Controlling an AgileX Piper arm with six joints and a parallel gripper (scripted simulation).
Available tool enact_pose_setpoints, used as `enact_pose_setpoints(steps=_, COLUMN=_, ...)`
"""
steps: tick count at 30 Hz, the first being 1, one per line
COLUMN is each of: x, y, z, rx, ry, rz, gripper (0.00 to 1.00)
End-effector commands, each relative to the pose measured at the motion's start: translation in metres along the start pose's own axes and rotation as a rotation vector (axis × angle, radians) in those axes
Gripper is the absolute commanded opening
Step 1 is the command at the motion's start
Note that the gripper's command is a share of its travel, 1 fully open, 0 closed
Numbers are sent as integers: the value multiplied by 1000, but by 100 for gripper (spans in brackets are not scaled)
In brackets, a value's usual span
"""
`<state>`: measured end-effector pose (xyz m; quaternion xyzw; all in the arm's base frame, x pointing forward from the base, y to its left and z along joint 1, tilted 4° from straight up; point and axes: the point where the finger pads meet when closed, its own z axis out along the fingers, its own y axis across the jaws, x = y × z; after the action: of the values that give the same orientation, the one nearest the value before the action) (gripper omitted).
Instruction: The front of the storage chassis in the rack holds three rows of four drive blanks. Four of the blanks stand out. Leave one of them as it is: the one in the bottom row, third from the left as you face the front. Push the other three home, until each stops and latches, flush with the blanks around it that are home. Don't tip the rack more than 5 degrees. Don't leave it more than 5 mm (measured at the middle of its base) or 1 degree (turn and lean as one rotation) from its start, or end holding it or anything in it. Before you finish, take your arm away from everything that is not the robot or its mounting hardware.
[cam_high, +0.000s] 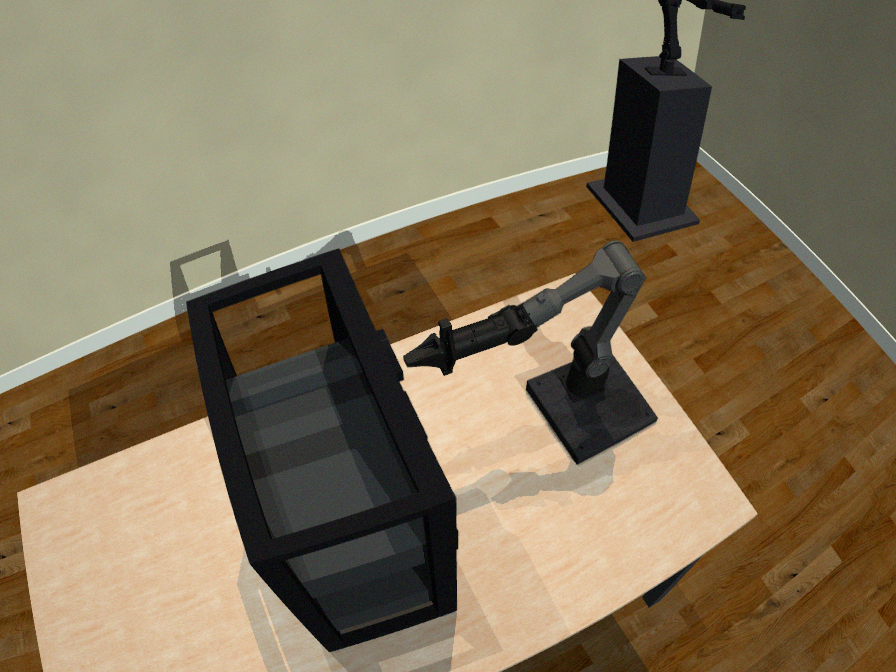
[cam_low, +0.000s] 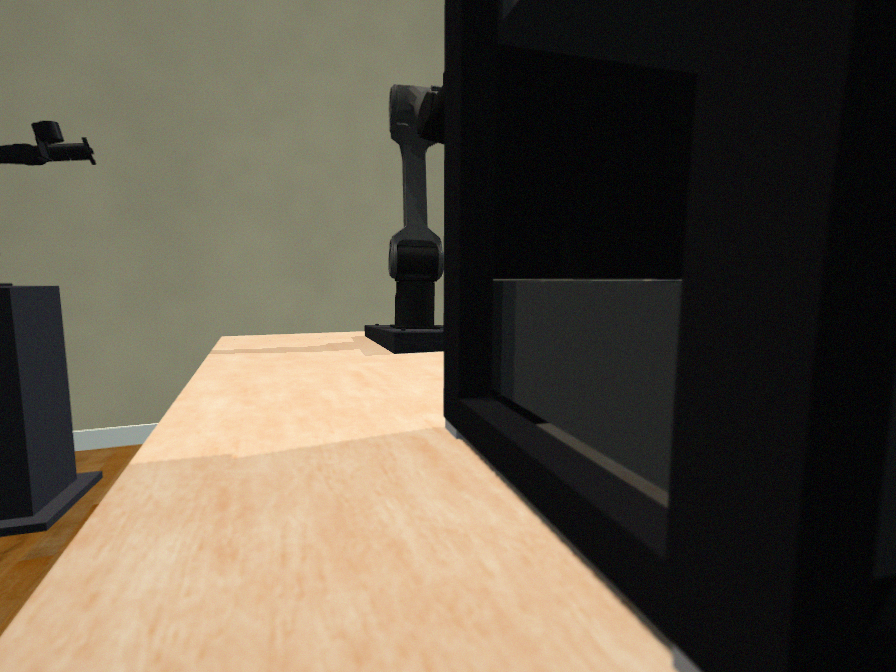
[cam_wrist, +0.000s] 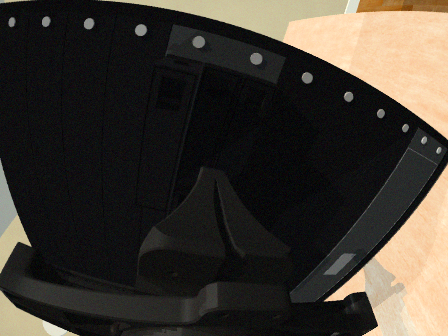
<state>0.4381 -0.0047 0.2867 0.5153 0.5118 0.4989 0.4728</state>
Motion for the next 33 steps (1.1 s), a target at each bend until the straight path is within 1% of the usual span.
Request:
enact_pose_setpoints(steps=1, x=0, y=1, z=-10, rx=0, ry=0, rz=0, gripper=0)
enact_pose_setpoints(steps=5, x=0, y=1, z=-39, rx=0, ry=0, rz=0, gripper=0)
enact_pose_setpoints(steps=8, x=0, y=1, z=-49, rx=0, ry=0, rz=0, gripper=0)
enact_pose_setpoints(steps=12, x=0, y=1, z=-51, rx=0, ry=0, rz=0, gripper=0)
enact_pose_setpoints(steps=15, x=-1, y=14, z=-52, rx=0, ry=0, rz=0, gripper=0)
enact_pose_setpoints(steps=17, x=-1, y=14, z=-52, rx=0, ry=0, rz=0, gripper=0)
enact_pose_setpoints(steps=20, x=-1, y=31, z=-54, rx=0, ry=0, rz=0, gripper=0)
enact_pose_setpoints(steps=23, x=-1, y=33, z=-54, rx=0, ry=0, rz=0, gripper=0)
enact_pose_setpoints(steps=26, x=-1, y=33, z=-45, rx=0, ry=0, rz=0, gripper=0)
enact_pose_setpoints(steps=32, x=-1, y=33, z=3, rx=0, ry=0, rz=0, gripper=0)
enact_pose_setpoints(steps=33, x=-1, y=33, z=3, rx=0, ry=0, rz=0, gripper=0)
